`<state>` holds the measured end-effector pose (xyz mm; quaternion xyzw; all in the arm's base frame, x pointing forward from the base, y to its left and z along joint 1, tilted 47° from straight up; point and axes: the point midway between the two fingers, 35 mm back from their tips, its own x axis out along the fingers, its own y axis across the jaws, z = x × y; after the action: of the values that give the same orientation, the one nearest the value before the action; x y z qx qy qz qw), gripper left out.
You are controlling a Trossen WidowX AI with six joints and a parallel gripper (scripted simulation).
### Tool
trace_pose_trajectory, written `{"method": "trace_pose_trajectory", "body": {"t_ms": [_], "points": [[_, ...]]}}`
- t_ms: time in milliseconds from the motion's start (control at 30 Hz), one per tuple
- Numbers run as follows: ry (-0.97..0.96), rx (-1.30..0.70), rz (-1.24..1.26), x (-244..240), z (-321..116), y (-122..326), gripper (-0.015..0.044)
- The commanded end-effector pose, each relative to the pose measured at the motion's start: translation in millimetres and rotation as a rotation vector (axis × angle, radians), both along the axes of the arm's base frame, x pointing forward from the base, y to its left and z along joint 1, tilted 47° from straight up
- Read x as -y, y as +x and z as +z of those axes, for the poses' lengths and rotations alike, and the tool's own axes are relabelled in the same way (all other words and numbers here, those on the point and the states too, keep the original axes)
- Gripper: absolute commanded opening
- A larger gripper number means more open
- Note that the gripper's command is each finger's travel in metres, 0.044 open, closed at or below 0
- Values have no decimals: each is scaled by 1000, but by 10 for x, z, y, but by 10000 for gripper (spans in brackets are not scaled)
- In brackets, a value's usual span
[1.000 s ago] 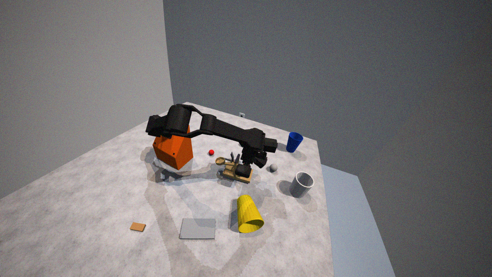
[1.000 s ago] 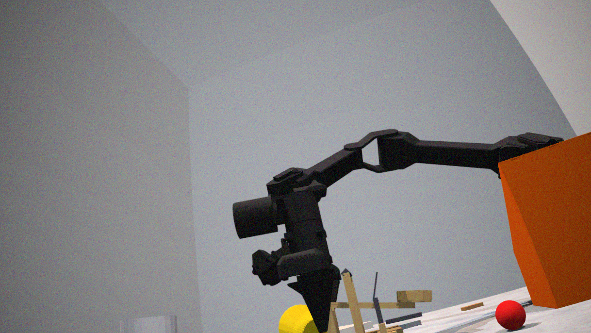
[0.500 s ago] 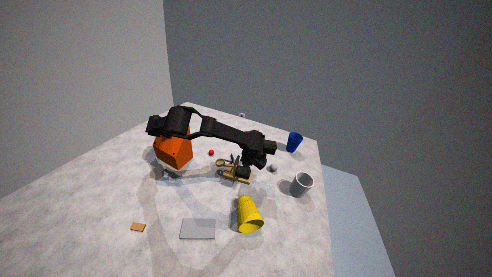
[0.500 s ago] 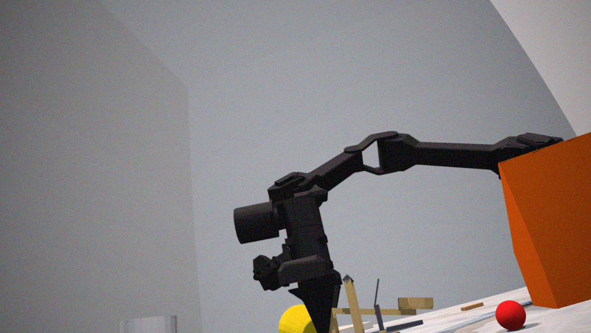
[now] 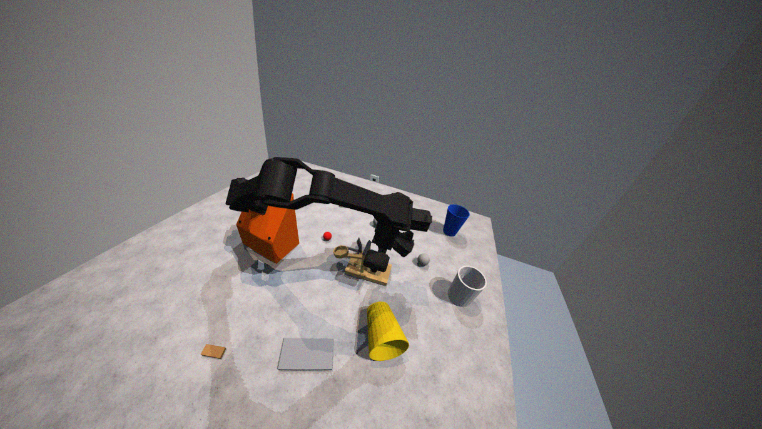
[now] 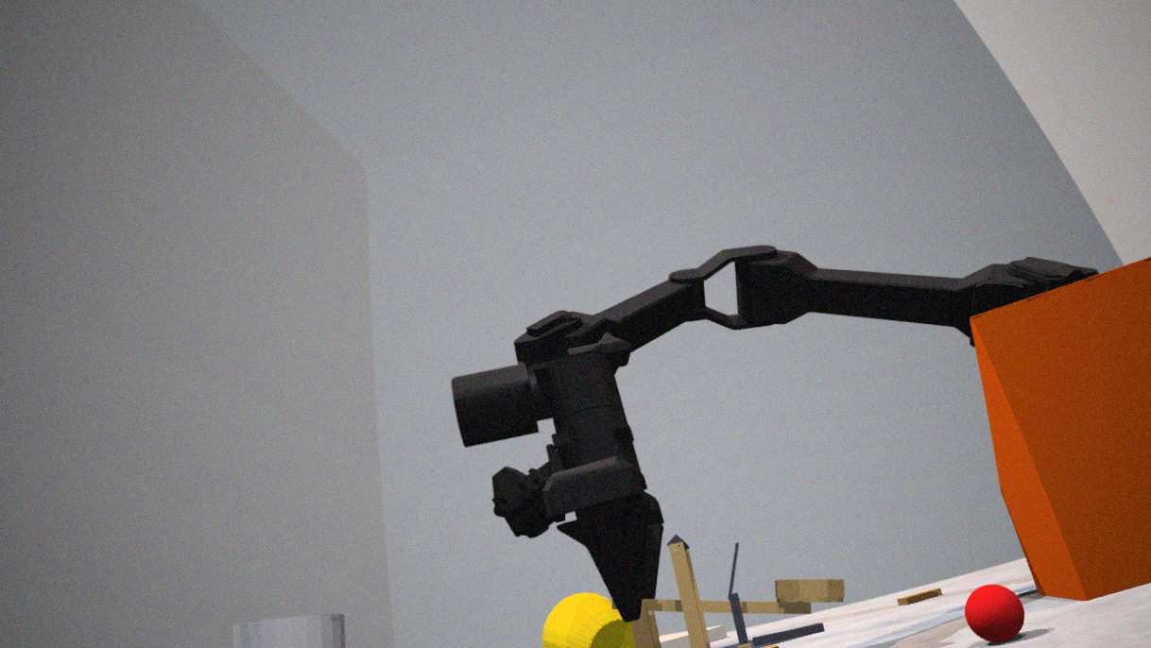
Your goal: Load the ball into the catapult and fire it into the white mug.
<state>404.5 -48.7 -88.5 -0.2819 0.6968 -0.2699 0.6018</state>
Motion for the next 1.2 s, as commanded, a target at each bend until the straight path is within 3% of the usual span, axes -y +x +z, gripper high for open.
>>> {"method": "trace_pose_trajectory", "body": {"t_ms": [0,367,533,1167], "points": [[10,36,20,-477,424,111,440],[3,37,30,-540,459,71,440],[1,37,30,-216,153,41,440],[0,37,30,-35,-11,32,440]]}}
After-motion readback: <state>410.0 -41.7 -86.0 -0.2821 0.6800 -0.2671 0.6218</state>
